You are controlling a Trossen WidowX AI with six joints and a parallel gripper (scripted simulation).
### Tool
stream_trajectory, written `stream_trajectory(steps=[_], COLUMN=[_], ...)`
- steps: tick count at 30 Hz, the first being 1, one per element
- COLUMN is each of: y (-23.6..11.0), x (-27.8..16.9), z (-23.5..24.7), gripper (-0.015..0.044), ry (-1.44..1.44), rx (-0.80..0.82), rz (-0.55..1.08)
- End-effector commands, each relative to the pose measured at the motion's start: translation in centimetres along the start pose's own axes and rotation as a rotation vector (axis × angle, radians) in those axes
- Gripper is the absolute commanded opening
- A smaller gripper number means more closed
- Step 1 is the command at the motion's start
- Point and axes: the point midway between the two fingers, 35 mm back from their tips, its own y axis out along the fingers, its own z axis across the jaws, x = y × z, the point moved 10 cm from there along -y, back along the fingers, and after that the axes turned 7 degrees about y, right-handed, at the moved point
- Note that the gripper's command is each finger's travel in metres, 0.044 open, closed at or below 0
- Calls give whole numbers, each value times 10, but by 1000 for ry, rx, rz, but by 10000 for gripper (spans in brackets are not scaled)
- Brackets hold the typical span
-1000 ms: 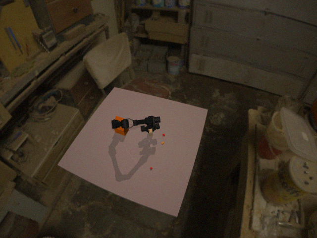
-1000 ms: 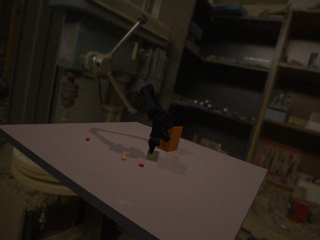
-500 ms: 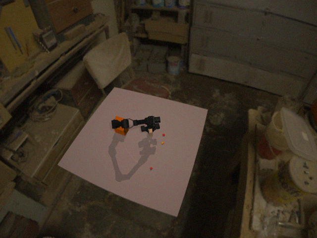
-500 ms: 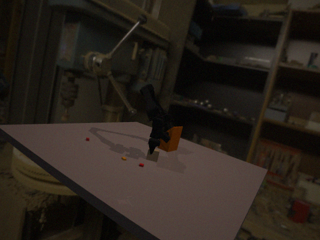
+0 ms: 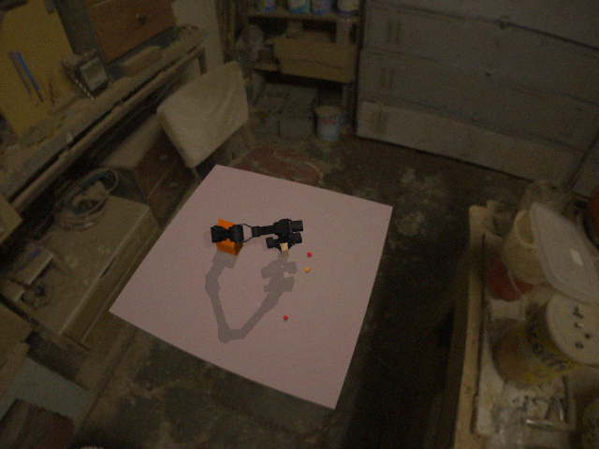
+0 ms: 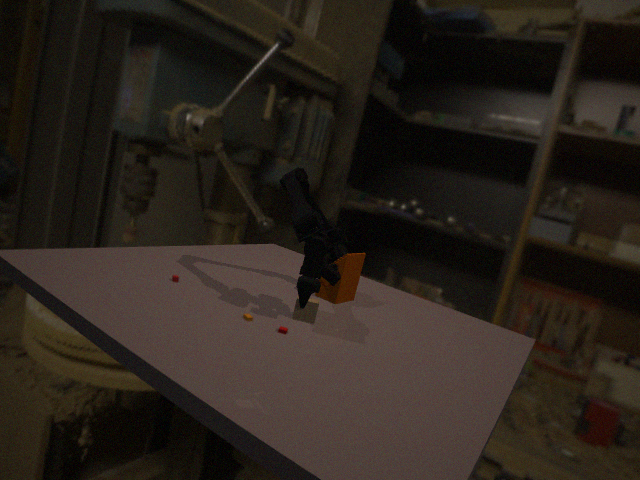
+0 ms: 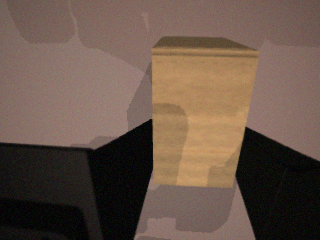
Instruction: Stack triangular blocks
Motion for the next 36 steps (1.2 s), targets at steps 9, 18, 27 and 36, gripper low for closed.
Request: stream_trajectory(steps=[9,18,27,36], y=[0,-12,-111,-106], x=[0,0,0,2], z=[0,-2,0,-2], gripper=[440,440,440,440], ry=[0,0,-1,-9], rx=[0,-2,-2,-27], rz=[0,-2,-5,1])
